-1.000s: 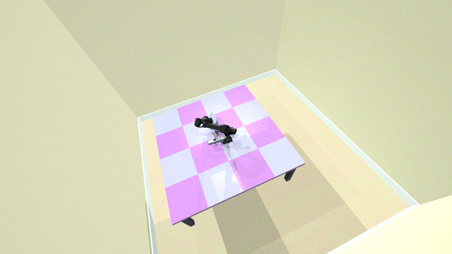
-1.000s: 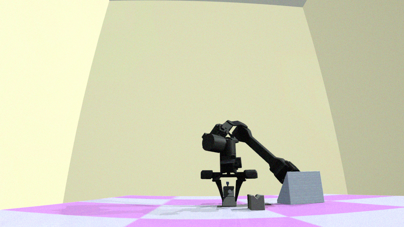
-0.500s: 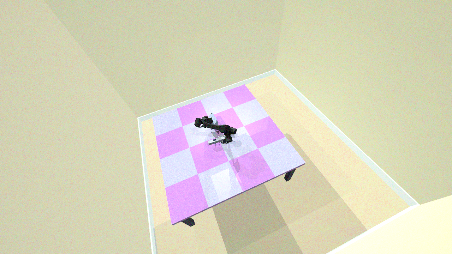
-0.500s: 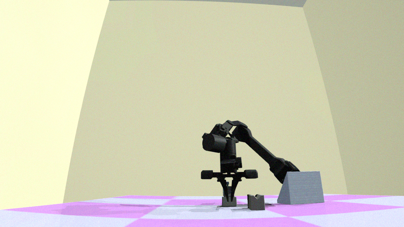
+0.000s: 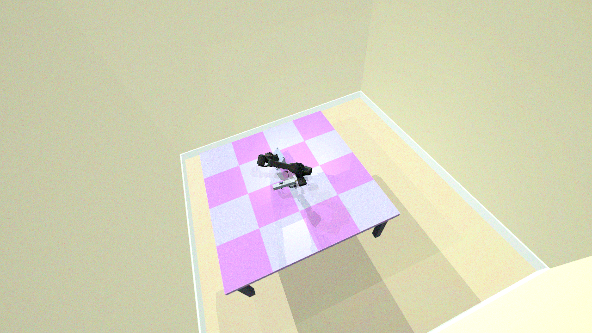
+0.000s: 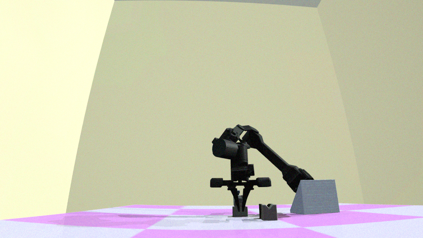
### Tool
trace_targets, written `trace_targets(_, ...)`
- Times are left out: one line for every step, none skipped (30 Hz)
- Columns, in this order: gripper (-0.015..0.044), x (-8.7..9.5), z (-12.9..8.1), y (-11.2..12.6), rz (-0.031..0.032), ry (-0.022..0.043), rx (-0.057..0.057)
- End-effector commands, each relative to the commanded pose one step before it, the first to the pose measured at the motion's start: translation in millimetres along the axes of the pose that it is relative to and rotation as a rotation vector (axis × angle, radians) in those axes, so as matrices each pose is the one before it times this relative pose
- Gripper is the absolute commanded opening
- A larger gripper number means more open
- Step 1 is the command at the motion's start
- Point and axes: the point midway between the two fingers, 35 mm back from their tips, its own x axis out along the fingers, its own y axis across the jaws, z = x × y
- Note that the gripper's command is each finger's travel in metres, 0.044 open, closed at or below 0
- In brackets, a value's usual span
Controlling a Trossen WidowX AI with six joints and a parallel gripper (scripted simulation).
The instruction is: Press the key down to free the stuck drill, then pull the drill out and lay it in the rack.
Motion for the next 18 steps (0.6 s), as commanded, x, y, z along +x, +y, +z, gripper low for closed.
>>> trace_targets(0.0000,-1.13,7.88,-1.28,0.00080,-0.00241,0.0044)
trace_targets(0.0000,-0.10,1.72,-0.04,-0.00002,-0.00010,0.0000)
trace_targets(0.0000,-0.10,1.77,-0.03,-0.00002,-0.00011,0.0000)
trace_targets(0.0000,-0.10,1.82,-0.03,-0.00002,-0.00011,0.0000)
trace_targets(0.0000,-0.06,1.23,-0.02,-0.00001,-0.00008,0.0000)
trace_targets(0.0000,-0.07,1.40,-0.02,-0.00001,-0.00009,0.0000)
trace_targets(0.0000,-0.08,1.67,-0.02,-0.00002,-0.00010,0.0000)
trace_targets(0.0000,-0.09,1.83,-0.02,-0.00002,-0.00011,0.0000)
trace_targets(0.0000,-0.09,1.84,-0.02,-0.00002,-0.00011,0.0000)
trace_targets(0.0000,-0.09,1.84,-0.02,-0.00002,-0.00011,0.0000)
trace_targets(0.0000,-0.09,1.88,-0.02,-0.00002,-0.00012,0.0000)
trace_targets(0.0000,-0.06,1.09,-0.02,-0.00001,-0.00006,0.0000)
trace_targets(0.0000,-0.02,0.38,-0.01,0.00000,-0.00002,0.0000)
trace_targets(0.0000,-0.06,1.13,-0.01,-0.00001,-0.00007,0.0000)
trace_targets(0.0000,-0.08,1.60,-0.02,-0.00002,-0.00010,0.0000)
trace_targets(0.0026,0.97,-5.74,1.30,-0.00065,0.00264,-0.0052)
trace_targets(0.0053,0.00,0.00,0.00,0.00000,0.00000,0.0000)
trace_targets(0.0079,0.00,0.00,0.00,0.00000,0.00000,0.0000)
